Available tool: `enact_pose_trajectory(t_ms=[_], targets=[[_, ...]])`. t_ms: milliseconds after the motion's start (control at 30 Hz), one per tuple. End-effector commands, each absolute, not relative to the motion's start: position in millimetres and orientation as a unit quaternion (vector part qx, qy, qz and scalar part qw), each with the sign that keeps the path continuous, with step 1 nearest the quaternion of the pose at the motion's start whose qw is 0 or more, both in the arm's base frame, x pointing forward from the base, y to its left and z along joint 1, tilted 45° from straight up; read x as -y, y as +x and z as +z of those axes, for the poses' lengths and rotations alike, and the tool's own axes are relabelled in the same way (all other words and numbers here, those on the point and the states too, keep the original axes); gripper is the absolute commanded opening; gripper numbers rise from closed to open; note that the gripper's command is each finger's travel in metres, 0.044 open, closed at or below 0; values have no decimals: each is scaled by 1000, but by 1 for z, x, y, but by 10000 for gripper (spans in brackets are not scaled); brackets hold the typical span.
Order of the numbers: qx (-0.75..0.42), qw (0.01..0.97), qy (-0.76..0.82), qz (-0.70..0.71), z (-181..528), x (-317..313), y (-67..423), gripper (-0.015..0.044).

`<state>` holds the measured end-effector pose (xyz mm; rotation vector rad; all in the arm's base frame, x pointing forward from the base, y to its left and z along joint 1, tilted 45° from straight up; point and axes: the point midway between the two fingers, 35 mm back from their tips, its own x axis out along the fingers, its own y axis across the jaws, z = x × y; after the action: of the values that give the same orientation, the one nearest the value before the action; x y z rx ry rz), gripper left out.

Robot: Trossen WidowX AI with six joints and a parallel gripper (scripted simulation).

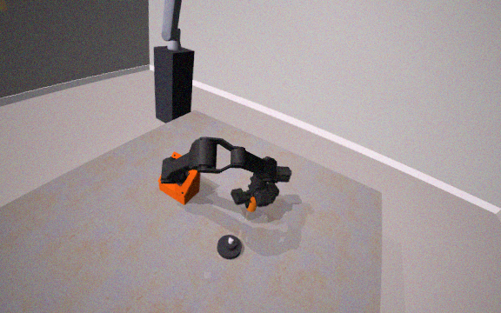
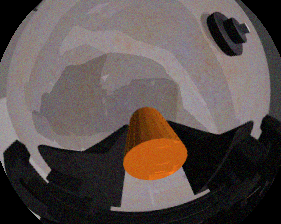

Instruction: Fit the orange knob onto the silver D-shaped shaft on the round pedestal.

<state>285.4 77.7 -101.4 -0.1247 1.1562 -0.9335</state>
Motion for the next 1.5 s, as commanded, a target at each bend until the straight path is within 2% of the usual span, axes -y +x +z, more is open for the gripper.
enact_pose_trajectory(t_ms=[0,100,400,933,1200,1467], targets=[[-525,736,-61,-424,-106,-73,286,0],[-525,736,-61,-424,-106,-73,285,0],[-526,734,-59,-425,-105,-74,285,236],[-526,734,-59,-425,-105,-74,285,240],[-527,735,-60,-423,-47,-130,278,440],[-527,735,-60,-423,-51,-127,278,440]])
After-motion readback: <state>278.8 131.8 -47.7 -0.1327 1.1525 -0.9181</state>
